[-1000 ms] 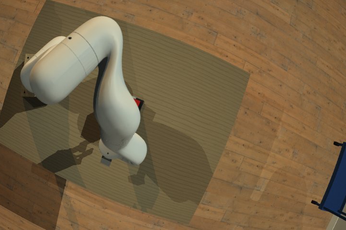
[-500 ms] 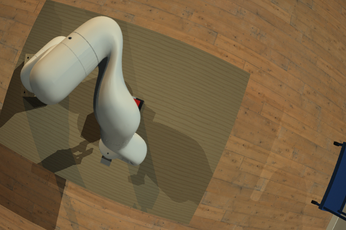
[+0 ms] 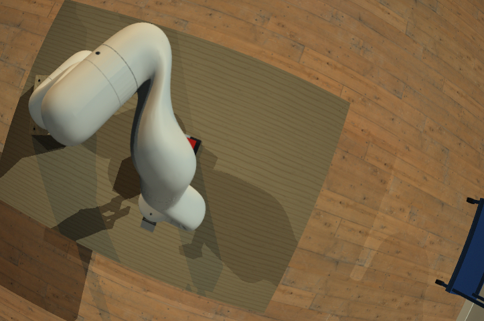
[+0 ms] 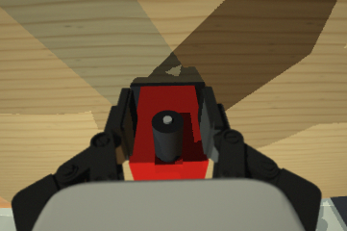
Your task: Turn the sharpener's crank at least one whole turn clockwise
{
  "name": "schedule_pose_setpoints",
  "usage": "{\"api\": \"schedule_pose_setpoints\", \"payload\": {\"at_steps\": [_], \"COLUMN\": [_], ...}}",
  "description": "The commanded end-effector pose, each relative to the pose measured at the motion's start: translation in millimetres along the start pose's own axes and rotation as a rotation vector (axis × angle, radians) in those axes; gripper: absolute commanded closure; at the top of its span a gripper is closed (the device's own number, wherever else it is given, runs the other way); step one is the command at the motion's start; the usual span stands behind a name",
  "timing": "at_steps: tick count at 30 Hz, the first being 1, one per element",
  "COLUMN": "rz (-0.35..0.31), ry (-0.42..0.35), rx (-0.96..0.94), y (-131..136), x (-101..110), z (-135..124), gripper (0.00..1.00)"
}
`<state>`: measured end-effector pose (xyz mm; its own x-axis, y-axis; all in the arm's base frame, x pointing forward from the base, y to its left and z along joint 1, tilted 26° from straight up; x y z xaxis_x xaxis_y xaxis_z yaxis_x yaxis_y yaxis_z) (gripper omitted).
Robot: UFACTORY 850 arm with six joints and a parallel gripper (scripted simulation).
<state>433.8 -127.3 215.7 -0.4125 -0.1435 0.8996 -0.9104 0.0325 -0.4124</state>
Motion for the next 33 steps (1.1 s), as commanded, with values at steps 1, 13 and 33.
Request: {"api": "schedule_pose_setpoints", "payload": {"at_steps": [1,13,33], "rz": [0.001,0.001,0.001], "ry": [0.001,0.001,0.001], "rx": [0.0,0.0,0.0], "y": [-0.7,-0.7,-0.6], "x": [1.8,16.6,63.2], "z": [0.2,0.2,0.2], "gripper": [0.46,0.46,0.46]}}
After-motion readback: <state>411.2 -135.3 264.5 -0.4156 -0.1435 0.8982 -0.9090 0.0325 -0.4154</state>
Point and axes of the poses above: the point where the finger pads meet when closed, its own x axis back along the fingers, its own y axis across the jaws, z = x × y, the point moved 1 cm from there along x, back along the fingers
